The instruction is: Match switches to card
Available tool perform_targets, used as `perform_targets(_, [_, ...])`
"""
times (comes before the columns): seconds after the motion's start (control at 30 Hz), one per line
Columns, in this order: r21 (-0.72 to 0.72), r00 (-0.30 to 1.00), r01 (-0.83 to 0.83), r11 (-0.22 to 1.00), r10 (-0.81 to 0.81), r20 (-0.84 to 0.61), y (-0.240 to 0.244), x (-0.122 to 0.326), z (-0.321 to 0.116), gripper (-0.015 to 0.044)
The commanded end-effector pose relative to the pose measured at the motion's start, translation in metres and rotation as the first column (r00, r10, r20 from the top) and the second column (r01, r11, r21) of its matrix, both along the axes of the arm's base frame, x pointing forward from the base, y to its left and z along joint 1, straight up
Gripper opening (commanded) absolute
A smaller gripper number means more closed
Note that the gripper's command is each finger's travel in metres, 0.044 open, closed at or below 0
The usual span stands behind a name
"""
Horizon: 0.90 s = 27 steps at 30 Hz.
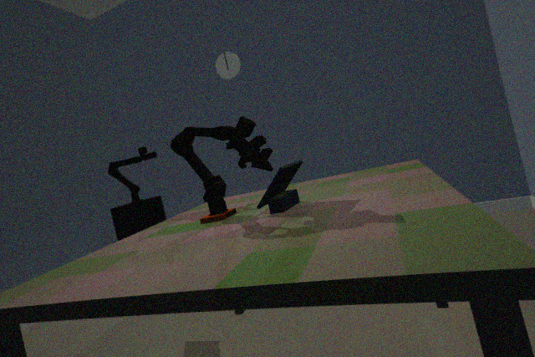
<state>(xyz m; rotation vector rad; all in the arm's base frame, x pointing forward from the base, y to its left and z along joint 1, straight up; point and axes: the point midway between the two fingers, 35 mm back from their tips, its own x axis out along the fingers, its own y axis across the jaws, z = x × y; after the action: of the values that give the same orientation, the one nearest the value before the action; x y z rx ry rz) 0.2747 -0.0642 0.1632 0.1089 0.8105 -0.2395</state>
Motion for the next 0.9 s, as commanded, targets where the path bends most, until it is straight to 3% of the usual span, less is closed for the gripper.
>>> perform_targets(0.0, [-0.001,1.0,-0.001,1.0,0.001,0.01,0.004,-0.014,0.021,0.0])
perform_targets(0.13, [0.001,1.0,-0.001,1.0,0.001,0.007,0.009,-0.013,0.019,0.0])
perform_targets(0.4, [0.006,1.0,-0.001,1.0,0.001,0.009,0.067,-0.013,0.007,0.0])
perform_targets(0.87, [0.012,1.0,-0.001,1.0,0.001,-0.013,0.062,0.012,-0.019,0.0])
